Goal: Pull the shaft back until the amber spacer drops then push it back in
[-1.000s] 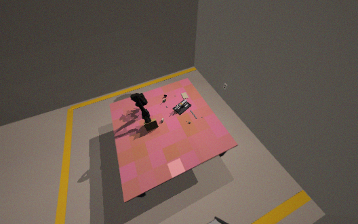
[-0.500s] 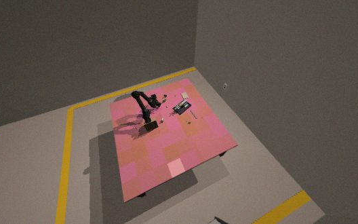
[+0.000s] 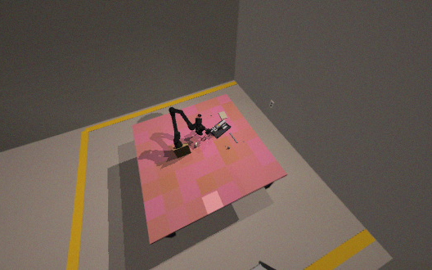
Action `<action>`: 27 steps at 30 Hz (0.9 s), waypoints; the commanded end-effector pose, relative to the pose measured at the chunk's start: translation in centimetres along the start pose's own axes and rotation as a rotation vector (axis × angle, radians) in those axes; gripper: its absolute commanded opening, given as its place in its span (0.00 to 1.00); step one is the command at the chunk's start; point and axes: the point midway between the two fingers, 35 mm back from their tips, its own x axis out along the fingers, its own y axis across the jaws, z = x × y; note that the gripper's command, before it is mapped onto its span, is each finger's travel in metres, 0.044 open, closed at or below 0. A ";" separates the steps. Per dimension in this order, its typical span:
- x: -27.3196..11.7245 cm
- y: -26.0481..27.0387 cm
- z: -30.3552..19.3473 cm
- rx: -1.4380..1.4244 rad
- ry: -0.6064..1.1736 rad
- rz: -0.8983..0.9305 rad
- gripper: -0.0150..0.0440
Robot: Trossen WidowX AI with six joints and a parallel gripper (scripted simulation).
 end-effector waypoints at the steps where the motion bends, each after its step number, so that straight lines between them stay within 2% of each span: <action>1: -2.9 5.5 -0.4 0.023 0.055 0.140 1.00; 4: -4.0 7.2 -0.5 0.035 0.078 0.198 1.00; 27: -4.0 7.2 -0.5 0.035 0.077 0.198 1.00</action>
